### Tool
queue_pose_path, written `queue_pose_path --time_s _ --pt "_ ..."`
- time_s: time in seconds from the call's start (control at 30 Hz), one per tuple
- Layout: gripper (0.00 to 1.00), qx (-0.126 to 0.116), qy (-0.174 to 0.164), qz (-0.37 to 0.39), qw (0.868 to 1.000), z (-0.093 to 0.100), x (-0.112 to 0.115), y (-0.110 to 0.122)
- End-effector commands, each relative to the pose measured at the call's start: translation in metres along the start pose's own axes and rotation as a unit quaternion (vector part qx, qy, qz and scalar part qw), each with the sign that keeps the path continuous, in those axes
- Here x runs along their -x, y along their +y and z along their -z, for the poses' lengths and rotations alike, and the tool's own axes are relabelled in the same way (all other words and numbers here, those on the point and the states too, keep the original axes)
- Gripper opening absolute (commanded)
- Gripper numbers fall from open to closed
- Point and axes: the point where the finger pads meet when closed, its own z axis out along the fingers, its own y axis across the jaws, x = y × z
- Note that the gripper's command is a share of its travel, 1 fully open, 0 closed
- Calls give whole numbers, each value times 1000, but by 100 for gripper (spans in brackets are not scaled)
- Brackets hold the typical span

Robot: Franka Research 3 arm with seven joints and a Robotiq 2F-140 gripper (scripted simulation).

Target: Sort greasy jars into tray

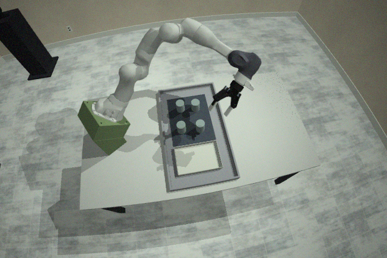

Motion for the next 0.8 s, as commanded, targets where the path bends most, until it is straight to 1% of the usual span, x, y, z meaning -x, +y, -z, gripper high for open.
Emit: queue_pose_path --time_s 0.0,0.23,0.3,0.53,0.77 --pt "100 3 -1 26 1000 0 24 -21" --pt "100 3 -1 84 996 -1 74 -62" --pt "100 3 -1 84 996 -1 74 -62" --pt "100 3 -2 141 990 -1 129 -96" --pt "100 3 -2 199 980 -1 187 -123"
